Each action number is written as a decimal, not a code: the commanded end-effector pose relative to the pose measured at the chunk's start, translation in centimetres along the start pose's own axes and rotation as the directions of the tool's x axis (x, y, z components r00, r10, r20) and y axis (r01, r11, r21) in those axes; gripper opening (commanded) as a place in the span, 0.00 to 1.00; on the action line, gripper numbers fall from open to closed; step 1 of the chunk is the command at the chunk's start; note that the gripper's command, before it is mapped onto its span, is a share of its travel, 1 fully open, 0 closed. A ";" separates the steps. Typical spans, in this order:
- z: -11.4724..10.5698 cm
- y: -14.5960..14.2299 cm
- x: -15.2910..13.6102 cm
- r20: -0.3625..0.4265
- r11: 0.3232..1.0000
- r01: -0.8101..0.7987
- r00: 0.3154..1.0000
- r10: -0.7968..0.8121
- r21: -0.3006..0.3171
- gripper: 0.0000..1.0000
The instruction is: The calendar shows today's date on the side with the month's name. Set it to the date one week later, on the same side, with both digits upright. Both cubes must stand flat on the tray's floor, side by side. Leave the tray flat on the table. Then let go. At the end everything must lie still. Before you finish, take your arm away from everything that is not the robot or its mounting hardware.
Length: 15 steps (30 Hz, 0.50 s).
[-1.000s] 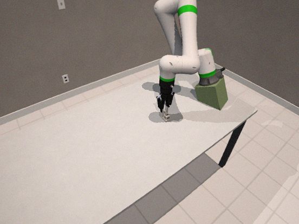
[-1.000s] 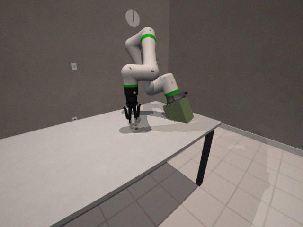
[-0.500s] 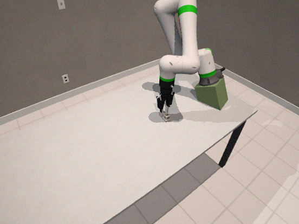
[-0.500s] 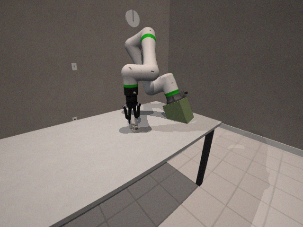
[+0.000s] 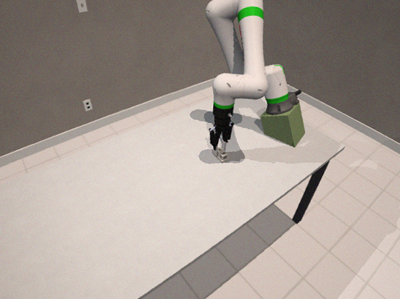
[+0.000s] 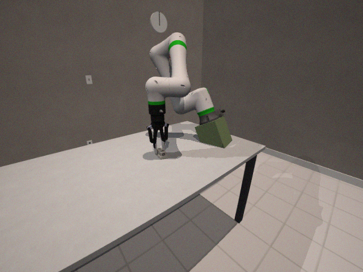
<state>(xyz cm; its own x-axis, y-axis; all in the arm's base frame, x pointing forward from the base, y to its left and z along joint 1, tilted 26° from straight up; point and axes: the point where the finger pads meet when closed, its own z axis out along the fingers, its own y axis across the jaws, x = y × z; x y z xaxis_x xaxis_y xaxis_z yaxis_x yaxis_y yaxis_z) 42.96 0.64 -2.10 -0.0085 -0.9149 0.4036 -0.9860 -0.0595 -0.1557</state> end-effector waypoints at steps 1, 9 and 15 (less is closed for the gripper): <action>-0.1 0.0 0.0 0.000 1.000 0.000 1.000 0.000 0.000 0.29; -2.3 0.0 0.0 0.000 1.000 0.000 1.000 0.000 0.000 0.29; -4.5 0.0 0.0 0.000 1.000 0.000 1.000 0.000 0.000 0.29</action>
<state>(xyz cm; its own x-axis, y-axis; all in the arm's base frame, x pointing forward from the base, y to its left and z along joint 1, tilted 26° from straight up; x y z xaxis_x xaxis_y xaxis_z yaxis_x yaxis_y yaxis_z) 42.48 1.84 0.56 -0.0082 -0.9151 0.4031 -0.9859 -0.0598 -0.1560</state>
